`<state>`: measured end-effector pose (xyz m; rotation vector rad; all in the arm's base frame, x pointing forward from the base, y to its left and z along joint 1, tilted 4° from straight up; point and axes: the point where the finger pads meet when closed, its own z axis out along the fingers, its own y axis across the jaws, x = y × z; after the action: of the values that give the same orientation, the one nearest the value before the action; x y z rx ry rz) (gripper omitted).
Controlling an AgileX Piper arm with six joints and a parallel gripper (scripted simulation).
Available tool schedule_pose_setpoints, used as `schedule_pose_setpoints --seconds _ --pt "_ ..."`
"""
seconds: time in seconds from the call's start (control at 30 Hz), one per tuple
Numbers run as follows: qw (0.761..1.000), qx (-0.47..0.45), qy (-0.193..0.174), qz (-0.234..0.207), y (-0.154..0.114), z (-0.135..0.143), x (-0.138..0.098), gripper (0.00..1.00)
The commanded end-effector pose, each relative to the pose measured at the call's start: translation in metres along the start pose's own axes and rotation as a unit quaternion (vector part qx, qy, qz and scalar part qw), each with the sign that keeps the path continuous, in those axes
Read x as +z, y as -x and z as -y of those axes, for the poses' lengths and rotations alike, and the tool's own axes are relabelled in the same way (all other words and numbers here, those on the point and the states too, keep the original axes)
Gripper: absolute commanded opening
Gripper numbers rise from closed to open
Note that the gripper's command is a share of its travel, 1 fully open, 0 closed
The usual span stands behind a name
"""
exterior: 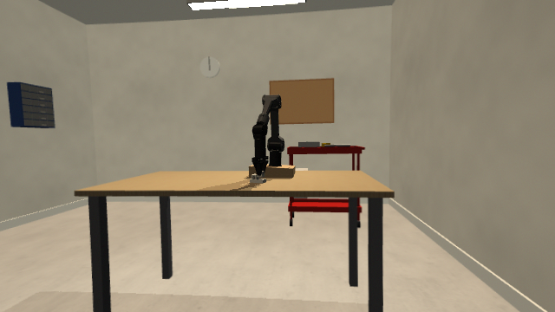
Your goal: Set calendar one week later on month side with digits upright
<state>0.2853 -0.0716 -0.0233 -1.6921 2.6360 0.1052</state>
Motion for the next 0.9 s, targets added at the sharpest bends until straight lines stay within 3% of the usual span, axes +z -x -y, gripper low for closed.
schedule_pose_setpoints --seconds 0.0,0.87 --pt "1.000 0.000 0.001 0.000 0.0002 -0.0004 0.0048 0.33" --pt "1.000 0.000 0.000 0.000 0.0003 0.0004 0.0087 0.33"
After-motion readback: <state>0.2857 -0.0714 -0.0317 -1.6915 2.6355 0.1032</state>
